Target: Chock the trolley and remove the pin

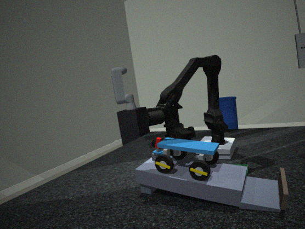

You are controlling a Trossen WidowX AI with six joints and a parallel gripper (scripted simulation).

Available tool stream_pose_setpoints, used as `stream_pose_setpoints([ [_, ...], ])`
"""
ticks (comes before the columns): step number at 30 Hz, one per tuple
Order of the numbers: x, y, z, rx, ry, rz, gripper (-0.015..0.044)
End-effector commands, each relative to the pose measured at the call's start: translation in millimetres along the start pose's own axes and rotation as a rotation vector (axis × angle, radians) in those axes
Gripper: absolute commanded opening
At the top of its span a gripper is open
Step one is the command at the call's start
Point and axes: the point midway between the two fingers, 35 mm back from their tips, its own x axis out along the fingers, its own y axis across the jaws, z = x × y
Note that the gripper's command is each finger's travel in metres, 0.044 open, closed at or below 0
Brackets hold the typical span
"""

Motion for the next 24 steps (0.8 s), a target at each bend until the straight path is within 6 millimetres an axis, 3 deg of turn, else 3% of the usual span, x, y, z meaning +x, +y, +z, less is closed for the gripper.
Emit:
stream_pose_setpoints([
  [1,9.8,3.7,-0.3,0.006,0.003,0.013,0.019],
  [14,19.9,4.4,-0.3,0.006,0.003,0.014,0.019],
  [18,17.2,1.8,0.1,0.0,-0.001,0.006,0.0085],
  [24,17.2,1.8,0.1,0.0,-0.001,0.006,0.0045],
])
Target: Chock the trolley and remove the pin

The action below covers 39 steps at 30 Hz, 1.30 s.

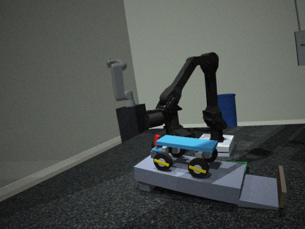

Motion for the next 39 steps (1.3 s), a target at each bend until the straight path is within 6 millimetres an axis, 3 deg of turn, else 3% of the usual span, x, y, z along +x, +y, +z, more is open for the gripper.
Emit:
stream_pose_setpoints([
  [1,-0.3,-0.3,0.0,0.0,0.0,-0.001,0.0038],
  [5,-1.4,-0.4,0.0,0.0,0.0,-0.001,0.0],
  [39,-105.5,5.1,2.9,0.006,0.005,0.006,0.0],
])
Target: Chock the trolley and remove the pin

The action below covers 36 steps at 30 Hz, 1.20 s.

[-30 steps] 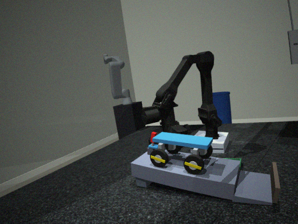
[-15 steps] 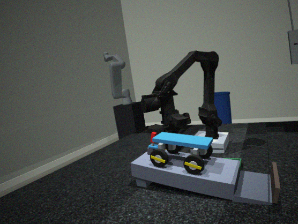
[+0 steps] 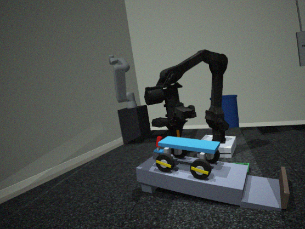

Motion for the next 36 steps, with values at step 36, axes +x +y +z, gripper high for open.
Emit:
stream_pose_setpoints([
  [36,-54.5,-4.8,-3.8,0.449,0.004,-0.01,0.0],
])
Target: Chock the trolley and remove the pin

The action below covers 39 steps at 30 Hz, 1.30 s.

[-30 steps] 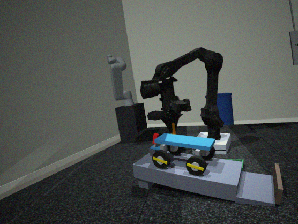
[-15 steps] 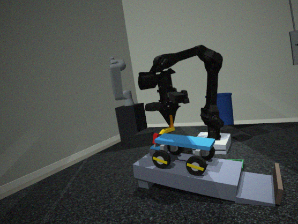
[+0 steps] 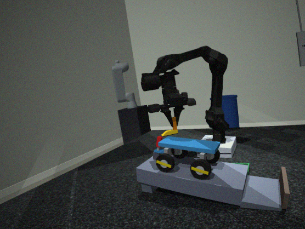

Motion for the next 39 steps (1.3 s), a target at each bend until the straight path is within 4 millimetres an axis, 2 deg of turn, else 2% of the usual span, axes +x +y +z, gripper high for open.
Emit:
stream_pose_setpoints([
  [1,-0.8,-0.1,-0.7,0.154,0.004,-0.002,0.0],
  [19,-0.8,-0.1,-0.8,0.751,0.001,-0.004,0.0],
  [28,-0.6,1.3,1.7,0.757,0.001,-0.004,0.0],
  [39,0.5,20.6,37.3,0.757,-0.001,-0.002,0.0],
])
